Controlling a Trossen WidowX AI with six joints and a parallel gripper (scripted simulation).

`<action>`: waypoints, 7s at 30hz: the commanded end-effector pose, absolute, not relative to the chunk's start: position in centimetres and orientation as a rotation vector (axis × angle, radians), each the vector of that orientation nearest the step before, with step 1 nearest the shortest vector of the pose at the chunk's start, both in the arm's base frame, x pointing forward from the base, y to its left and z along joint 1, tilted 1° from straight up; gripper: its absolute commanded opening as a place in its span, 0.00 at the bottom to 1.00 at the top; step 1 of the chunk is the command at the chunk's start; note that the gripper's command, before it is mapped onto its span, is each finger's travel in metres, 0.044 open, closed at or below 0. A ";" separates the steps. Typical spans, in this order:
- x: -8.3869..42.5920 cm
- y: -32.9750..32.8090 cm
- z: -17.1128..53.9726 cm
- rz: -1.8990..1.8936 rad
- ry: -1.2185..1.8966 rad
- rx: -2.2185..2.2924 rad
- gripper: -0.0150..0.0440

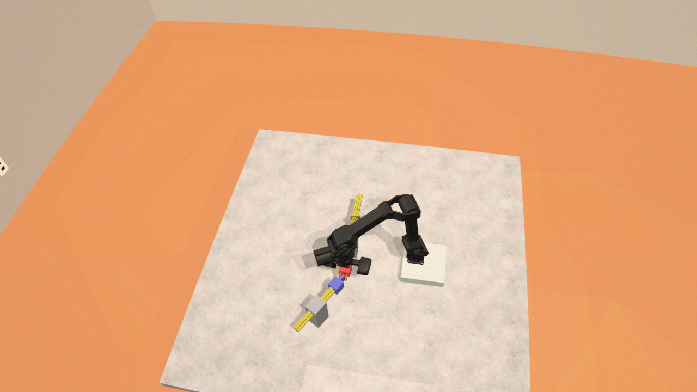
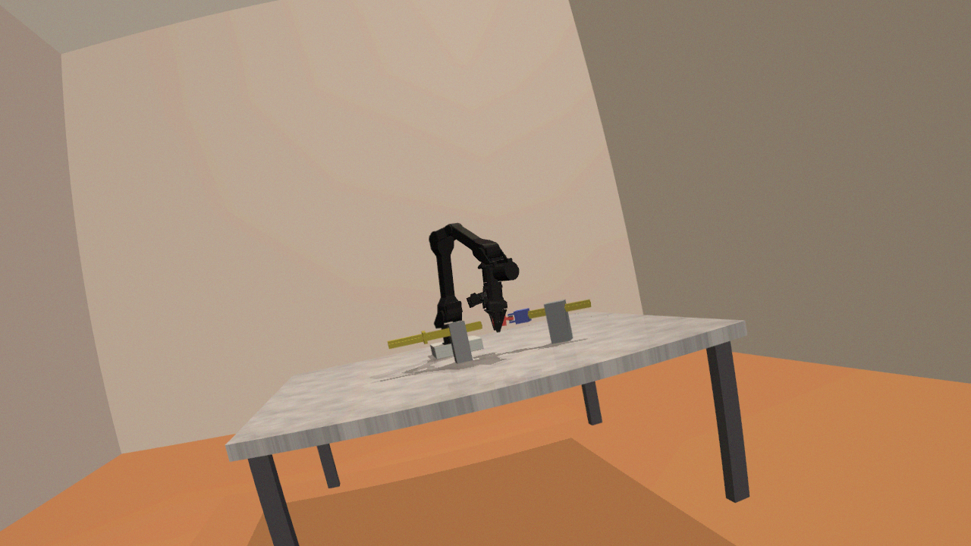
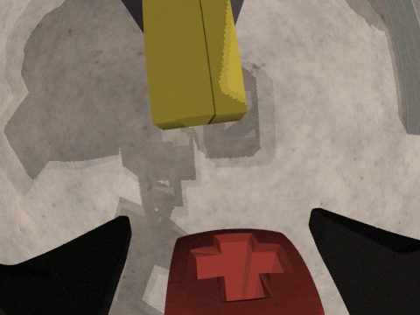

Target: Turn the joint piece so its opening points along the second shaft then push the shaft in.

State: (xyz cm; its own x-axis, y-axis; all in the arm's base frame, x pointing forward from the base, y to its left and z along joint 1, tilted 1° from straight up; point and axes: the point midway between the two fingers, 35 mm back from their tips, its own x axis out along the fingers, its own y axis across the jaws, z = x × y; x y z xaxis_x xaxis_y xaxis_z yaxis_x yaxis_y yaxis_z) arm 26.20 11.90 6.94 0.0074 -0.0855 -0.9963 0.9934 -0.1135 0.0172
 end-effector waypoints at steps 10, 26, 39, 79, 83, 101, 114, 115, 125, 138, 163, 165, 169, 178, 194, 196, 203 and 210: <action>26.1 11.9 6.6 -1.328 1.086 1.232 0.56; 26.1 11.9 6.6 -1.328 1.086 1.232 0.56; 26.1 11.9 6.6 -1.328 1.086 1.232 0.56; 26.1 11.9 6.6 -1.328 1.086 1.232 0.56; 26.1 11.9 6.6 -1.328 1.086 1.232 0.56; 26.1 11.9 6.6 -1.328 1.086 1.232 0.56; 26.1 11.8 6.6 -1.328 1.084 1.230 0.46; 26.1 11.8 6.6 -1.328 1.084 1.230 0.41; 26.1 11.8 6.6 -1.319 1.094 1.231 0.25; 26.6 11.8 6.1 -1.200 1.208 1.243 0.25; 26.6 11.8 6.1 -1.208 1.201 1.242 0.68; 26.6 11.8 6.1 -1.208 1.201 1.242 0.77; 26.6 11.8 6.1 -1.208 1.201 1.242 0.95; 26.6 11.8 6.1 -1.208 1.201 1.242 1.00; 26.5 12.1 9.0 -1.254 1.127 1.167 1.00; 26.5 12.1 9.2 -1.237 1.139 1.152 1.00; 26.9 12.2 11.5 -1.058 1.256 0.997 1.00; 27.0 12.2 13.8 -0.868 1.359 0.847 1.00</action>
State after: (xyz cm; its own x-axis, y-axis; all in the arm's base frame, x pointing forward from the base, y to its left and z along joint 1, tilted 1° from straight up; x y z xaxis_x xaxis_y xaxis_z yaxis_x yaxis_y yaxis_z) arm 26.99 12.20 12.72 0.0213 -0.0468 -0.9987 0.9363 0.3511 0.0036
